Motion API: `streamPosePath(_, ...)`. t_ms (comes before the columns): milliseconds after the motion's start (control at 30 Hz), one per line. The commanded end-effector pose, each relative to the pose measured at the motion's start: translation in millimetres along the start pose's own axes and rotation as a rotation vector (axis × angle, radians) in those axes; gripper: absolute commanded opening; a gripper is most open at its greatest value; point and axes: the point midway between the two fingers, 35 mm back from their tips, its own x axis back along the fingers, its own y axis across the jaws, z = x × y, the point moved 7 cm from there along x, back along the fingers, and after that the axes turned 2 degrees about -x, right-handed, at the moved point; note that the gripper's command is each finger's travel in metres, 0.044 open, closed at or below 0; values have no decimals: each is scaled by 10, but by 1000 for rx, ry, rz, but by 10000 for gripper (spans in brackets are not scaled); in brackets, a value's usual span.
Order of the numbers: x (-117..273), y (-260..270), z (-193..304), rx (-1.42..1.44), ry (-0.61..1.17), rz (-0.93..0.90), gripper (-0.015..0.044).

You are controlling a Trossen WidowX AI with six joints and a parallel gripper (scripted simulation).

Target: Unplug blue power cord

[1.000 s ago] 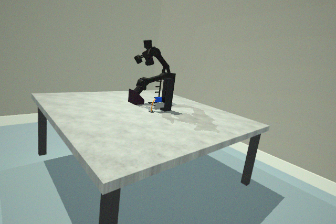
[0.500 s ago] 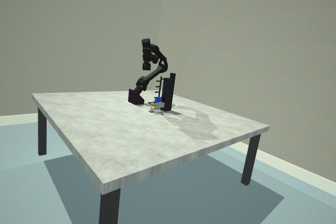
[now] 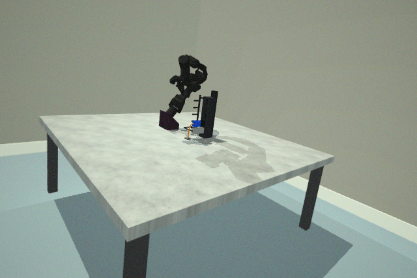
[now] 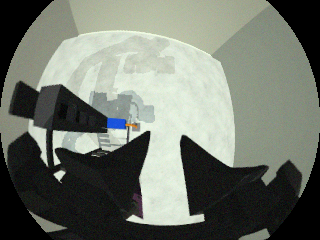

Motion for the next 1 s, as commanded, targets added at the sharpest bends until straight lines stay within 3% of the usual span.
streamPosePath(0,-685,159,-111,-770,315,-27,160)
streamPosePath(400,-1355,422,-25,-1462,629,230,160)
streamPosePath(967,-1376,442,-16,-1487,639,247,160)
